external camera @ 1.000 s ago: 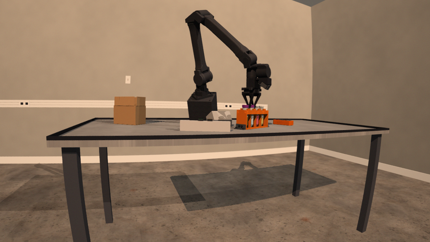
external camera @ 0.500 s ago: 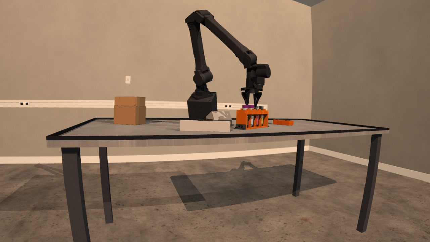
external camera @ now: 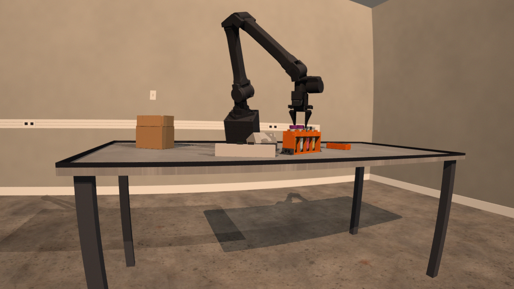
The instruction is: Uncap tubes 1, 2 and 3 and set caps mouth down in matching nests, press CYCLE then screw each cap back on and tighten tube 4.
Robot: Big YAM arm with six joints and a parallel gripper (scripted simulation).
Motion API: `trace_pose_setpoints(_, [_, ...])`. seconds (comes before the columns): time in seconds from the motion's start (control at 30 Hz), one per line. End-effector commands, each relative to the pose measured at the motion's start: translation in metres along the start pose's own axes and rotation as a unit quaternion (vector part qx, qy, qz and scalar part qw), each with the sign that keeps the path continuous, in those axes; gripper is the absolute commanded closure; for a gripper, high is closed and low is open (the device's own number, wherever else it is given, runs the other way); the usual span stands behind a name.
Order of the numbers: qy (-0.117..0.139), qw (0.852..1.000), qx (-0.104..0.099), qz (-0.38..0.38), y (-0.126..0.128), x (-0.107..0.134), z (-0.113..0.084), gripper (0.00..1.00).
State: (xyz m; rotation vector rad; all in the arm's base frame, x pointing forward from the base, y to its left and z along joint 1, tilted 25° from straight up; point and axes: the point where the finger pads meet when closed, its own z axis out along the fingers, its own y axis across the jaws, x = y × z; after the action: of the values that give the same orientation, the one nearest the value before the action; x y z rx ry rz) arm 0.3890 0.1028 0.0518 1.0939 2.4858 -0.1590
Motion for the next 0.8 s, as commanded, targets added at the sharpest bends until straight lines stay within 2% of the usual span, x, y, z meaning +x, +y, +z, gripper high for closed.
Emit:
trace_pose_setpoints(0.0, [-0.005,0.990,0.000,0.140,0.0022,-0.0063,0.0014,0.51])
trace_pose_setpoints(0.1, [-0.005,0.981,0.000,0.196,0.0025,-0.0066,0.0007,0.51])
trace_pose_setpoints(0.33, [-0.005,0.981,0.000,0.195,0.0031,-0.0066,-0.0007,0.51])
trace_pose_setpoints(0.37, [-0.004,0.982,-0.009,0.189,0.0082,-0.0063,-0.0053,0.51])
trace_pose_setpoints(0.43, [-0.004,0.982,-0.009,0.189,0.0083,-0.0062,-0.0054,0.51])
trace_pose_setpoints(0.47, [-0.004,0.982,-0.009,0.189,0.0083,-0.0062,-0.0054,1.00])
trace_pose_setpoints(0.77, [-0.004,0.982,-0.009,0.189,0.0083,-0.0062,-0.0054,1.00])
